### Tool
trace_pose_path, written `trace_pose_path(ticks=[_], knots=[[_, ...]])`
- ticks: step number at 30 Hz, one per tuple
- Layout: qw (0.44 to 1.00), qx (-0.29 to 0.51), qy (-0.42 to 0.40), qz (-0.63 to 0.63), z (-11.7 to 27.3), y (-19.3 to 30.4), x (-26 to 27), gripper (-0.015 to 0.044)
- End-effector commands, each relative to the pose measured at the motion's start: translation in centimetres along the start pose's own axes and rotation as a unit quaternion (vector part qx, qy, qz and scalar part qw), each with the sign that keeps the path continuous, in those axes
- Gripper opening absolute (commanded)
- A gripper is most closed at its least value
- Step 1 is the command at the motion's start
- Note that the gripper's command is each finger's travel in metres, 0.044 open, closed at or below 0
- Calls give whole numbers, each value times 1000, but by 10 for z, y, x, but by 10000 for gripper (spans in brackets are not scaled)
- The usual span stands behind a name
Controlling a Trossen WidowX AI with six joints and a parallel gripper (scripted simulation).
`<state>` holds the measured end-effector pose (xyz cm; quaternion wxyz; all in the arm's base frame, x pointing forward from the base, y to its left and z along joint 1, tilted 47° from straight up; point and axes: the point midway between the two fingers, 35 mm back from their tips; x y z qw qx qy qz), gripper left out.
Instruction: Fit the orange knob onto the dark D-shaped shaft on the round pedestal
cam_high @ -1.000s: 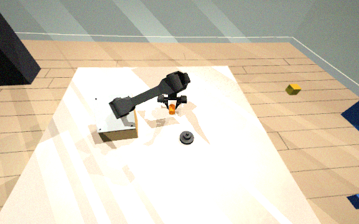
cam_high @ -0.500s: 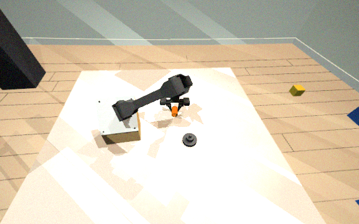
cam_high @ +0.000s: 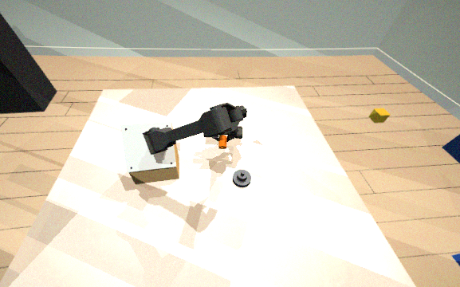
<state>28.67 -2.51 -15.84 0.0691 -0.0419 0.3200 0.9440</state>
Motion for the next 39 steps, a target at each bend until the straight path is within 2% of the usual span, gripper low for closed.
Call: trace_pose_path(ticks=[1,20,39], knots=[[999,-35,0,1,3,4,0,179],[980,-198,4,2,10,24,2,179],[935,-355,8,3,10,46,3,179]])
Point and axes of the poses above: the point midway between the two fingers, 35 mm back from their tips, its own z axis back along the fingers, its own x axis across the jaws, y = z × x, and after that the axes turned 2 degrees about z, right-handed
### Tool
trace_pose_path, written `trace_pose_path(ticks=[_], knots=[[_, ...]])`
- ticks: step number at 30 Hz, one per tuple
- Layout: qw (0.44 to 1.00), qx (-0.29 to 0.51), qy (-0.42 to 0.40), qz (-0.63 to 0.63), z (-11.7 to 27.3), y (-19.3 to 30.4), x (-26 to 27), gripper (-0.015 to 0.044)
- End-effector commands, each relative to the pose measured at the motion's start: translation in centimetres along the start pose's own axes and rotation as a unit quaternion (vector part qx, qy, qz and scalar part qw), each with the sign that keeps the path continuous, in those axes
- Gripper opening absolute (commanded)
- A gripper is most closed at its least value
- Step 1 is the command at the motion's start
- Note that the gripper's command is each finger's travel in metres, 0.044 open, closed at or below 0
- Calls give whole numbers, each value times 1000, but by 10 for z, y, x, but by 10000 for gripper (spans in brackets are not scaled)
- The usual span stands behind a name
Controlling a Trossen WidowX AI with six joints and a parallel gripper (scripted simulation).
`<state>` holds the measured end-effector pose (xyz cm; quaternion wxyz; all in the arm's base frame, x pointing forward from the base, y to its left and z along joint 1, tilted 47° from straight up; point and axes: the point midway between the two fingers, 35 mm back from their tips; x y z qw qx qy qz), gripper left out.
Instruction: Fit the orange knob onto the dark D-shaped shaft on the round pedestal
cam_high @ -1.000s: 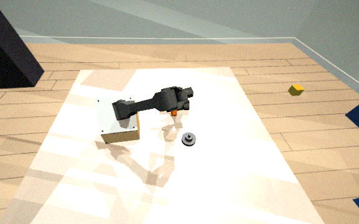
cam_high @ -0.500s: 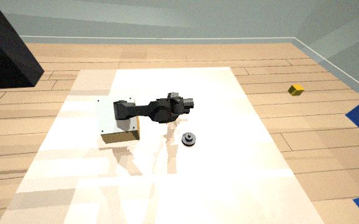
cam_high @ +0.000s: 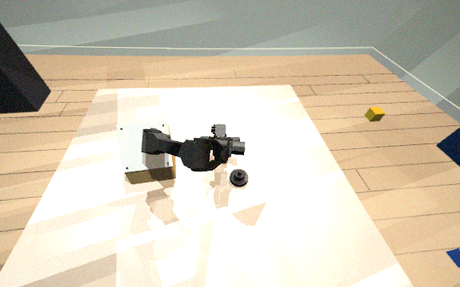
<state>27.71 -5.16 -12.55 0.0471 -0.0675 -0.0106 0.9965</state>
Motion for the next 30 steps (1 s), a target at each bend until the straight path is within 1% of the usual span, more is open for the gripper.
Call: trace_pose_path(ticks=[1,9,13,16,30], knots=[[999,-33,1,1,3,4,0,179],[995,-102,3,1,7,12,1,179],[997,-77,3,1,8,10,1,179],[996,-87,2,-1,7,10,1,258],[996,-87,2,-1,7,10,1,260]])
Point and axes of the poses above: the point midway between the two fingers, 35 mm back from their tips, its own z axis back along the fingers, its own x axis across the jaws, y = z × x, and after that the axes turned 2 degrees about z, right-handed
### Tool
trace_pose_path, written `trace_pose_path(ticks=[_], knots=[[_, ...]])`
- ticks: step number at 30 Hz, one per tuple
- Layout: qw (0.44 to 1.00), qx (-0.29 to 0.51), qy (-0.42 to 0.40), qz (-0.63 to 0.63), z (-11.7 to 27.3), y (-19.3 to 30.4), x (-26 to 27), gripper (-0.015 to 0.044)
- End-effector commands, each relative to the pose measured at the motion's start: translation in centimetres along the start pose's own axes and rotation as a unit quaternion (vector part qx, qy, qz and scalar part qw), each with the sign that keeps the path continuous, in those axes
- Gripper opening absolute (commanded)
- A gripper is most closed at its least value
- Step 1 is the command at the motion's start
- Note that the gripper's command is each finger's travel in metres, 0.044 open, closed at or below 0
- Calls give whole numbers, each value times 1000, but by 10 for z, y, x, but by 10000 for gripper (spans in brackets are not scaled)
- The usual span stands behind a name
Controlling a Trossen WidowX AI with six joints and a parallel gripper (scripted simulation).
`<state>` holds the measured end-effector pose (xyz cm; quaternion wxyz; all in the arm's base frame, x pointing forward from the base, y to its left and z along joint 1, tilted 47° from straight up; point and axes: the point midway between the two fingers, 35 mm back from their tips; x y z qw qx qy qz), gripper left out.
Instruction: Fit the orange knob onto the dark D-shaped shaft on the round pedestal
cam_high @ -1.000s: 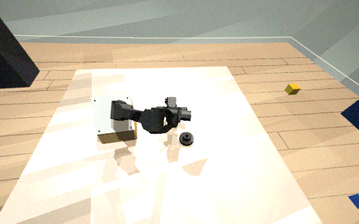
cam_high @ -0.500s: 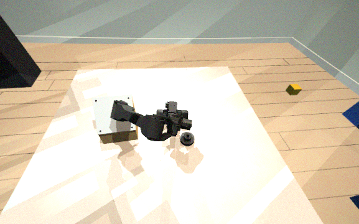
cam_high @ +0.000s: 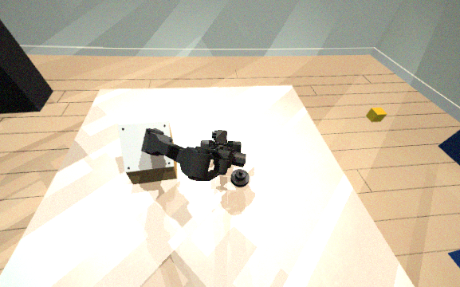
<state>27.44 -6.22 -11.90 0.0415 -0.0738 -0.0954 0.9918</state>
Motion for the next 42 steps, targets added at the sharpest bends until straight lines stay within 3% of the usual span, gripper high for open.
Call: trace_pose_path(ticks=[1,10,17,24,30,35,38,42], knots=[[1000,-2,0,0,0,0,0,260],[1000,-2,0,0,0,0,0,260],[1000,-2,0,0,0,0,0,440],[1000,-2,0,0,1,-2,0,440],[1000,-1,1,0,38,-61,-4,440],[1000,-1,1,0,43,-68,-3,440],[997,59,-38,-19,36,-68,3,440],[965,242,-88,-41,34,-68,13,440]])
Point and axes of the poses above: the point midway between the two fingers, 35 mm back from their tips, its own z axis back along the fingers, its own x axis across the jaws, y = z × x, and after that the axes turned 2 degrees about z, right-handed
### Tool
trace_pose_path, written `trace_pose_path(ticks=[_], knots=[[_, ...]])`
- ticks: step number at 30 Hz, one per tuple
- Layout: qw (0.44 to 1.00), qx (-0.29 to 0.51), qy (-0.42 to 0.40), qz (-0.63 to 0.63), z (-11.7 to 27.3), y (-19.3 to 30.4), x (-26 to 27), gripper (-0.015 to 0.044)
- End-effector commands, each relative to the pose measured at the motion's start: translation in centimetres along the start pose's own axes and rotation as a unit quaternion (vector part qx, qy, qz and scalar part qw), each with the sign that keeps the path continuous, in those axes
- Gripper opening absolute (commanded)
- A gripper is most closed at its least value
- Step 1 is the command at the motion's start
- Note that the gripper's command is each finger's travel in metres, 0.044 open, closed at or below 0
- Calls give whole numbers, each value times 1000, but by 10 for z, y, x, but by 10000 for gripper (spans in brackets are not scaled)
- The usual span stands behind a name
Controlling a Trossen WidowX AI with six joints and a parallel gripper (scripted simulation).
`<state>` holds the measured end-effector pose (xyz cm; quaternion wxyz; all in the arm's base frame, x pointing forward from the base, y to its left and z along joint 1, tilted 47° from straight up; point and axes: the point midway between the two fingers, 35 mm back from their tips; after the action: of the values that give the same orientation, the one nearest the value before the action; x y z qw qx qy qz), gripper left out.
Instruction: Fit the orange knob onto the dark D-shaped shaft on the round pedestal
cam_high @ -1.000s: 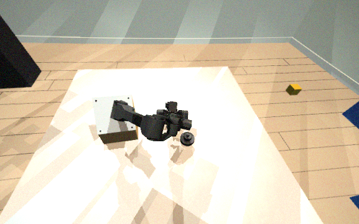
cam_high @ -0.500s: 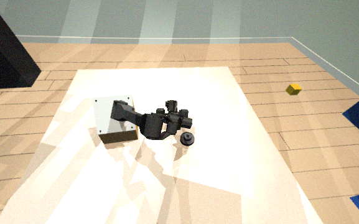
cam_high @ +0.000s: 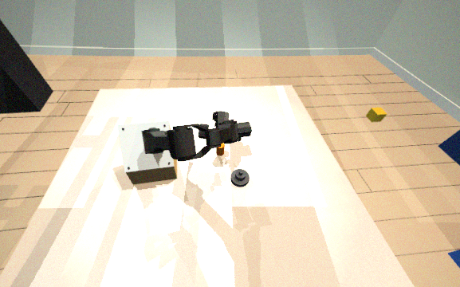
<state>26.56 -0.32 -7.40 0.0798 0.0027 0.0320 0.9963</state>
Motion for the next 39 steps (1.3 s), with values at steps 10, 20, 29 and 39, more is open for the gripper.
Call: trace_pose_path(ticks=[10,20,29,39], knots=[[932,358,65,3,27,-15,-6,440],[929,352,90,-64,27,-15,-6,440],[815,281,231,-452,27,-15,-6,440],[668,210,296,-650,27,-15,-6,440]])
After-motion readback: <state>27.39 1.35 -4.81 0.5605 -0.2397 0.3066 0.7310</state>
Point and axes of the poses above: the point midway between the two fingers, 35 mm back from their tips, its own z axis back along the fingers, its own x axis across the jaws, y = z × x, and after that the axes turned 2 degrees about z, right-handed
